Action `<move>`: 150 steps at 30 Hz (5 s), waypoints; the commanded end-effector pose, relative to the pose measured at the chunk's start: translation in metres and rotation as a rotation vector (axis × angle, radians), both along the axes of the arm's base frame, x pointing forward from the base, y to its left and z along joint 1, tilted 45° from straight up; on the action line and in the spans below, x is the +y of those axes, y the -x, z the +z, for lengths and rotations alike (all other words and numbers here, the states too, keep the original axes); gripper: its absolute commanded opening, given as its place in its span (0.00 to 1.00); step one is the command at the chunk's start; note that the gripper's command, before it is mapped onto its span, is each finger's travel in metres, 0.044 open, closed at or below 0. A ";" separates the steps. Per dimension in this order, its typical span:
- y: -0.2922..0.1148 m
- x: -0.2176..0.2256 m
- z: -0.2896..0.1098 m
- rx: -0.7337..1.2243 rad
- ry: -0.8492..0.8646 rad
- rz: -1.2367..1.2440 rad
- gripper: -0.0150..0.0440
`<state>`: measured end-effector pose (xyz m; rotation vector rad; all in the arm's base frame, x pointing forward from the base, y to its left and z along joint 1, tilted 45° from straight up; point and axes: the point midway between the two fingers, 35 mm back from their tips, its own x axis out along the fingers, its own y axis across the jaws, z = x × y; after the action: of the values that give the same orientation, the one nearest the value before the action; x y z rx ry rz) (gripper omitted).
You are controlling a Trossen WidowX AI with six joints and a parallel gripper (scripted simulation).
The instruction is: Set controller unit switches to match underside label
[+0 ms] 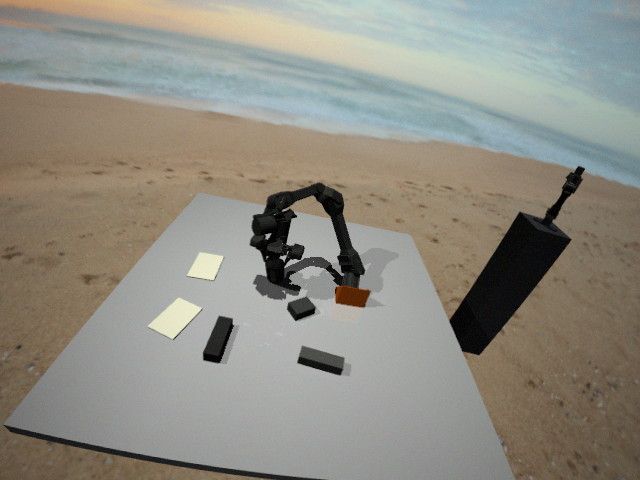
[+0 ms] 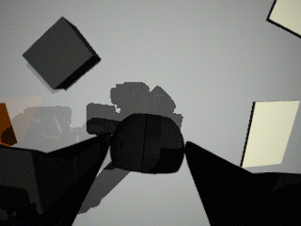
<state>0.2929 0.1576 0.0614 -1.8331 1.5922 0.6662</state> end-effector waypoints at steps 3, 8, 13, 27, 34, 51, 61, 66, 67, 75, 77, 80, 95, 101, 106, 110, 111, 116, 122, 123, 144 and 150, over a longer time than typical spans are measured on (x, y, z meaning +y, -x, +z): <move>-0.001 -0.002 -0.008 0.006 0.006 -0.016 0.83; -0.002 0.000 -0.012 0.006 0.006 -0.016 0.83; -0.002 0.001 -0.015 0.006 0.006 -0.016 0.83; -0.003 0.005 -0.025 0.005 0.006 -0.016 0.83; -0.004 0.006 -0.031 0.005 0.005 -0.016 0.83; -0.005 0.009 -0.043 0.005 0.005 -0.015 0.83; -0.006 0.010 -0.051 0.005 0.005 -0.015 0.83; -0.006 0.010 -0.055 0.005 0.005 -0.015 0.83; -0.006 0.010 -0.055 0.005 0.005 -0.015 0.83; -0.007 0.010 -0.061 0.004 0.005 -0.015 0.83; -0.007 0.010 -0.063 0.004 0.005 -0.016 0.83; -0.007 0.010 -0.065 0.004 0.005 -0.016 0.83; -0.009 0.009 -0.076 0.004 0.004 -0.016 0.83; -0.009 0.008 -0.081 0.004 0.004 -0.016 0.83; -0.010 0.008 -0.085 0.004 0.004 -0.016 0.83; -0.010 0.007 -0.088 0.004 0.004 -0.016 0.83; -0.010 0.007 -0.088 0.004 0.004 -0.016 0.83; -0.011 0.006 -0.092 0.004 0.004 -0.016 0.83; -0.012 0.005 -0.096 0.004 0.004 -0.016 0.83; -0.012 0.005 -0.097 0.004 0.004 -0.016 0.83; -0.014 -0.001 -0.112 0.003 0.004 -0.016 0.83; -0.015 -0.003 -0.116 0.003 0.004 -0.016 0.83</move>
<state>0.3076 0.1588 -0.0525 -1.8081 1.6012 0.6612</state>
